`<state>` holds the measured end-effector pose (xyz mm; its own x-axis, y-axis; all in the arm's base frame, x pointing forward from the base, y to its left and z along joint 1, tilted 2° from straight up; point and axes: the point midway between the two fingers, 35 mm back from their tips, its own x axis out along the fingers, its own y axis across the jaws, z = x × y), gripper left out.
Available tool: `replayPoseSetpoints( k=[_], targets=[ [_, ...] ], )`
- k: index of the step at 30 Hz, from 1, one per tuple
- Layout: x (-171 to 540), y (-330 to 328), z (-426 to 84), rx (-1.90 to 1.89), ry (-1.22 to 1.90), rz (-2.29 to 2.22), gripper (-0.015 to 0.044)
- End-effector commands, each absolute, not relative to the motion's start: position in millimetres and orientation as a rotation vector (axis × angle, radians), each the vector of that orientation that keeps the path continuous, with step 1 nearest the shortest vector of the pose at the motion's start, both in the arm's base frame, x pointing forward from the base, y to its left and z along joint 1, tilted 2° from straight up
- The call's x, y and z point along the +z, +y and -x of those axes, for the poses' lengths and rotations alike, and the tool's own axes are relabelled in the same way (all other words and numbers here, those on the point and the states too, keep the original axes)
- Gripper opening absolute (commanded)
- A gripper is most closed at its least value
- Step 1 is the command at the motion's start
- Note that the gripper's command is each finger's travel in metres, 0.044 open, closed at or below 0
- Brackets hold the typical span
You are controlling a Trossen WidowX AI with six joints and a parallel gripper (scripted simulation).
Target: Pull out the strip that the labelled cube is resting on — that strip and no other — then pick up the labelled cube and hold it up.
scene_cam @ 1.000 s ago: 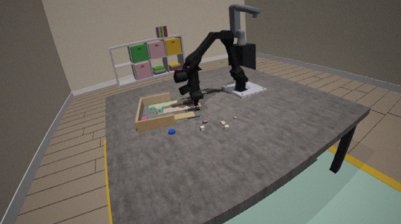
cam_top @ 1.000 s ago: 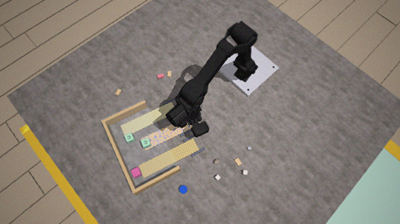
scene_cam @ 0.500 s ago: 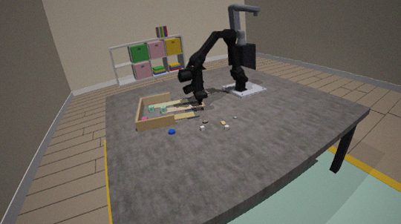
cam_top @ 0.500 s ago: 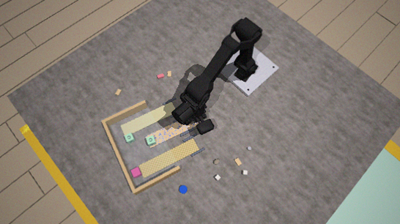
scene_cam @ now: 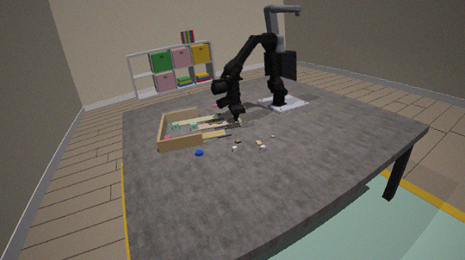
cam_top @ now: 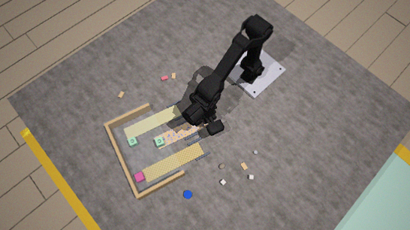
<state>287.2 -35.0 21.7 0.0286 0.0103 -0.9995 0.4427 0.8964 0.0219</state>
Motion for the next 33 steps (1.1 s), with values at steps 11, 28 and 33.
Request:
replayPoseSetpoints(
  k=[11,28,33],
  targets=[
    [16.3,-24.3,-260.6,-0.349,1.543,-0.376,0.0],
    [16.2,-14.3,-239.1,-0.349,1.545,-0.376,0.0],
    [16.2,-11.4,-232.9,-0.349,1.545,-0.376,0.0]
  ],
)
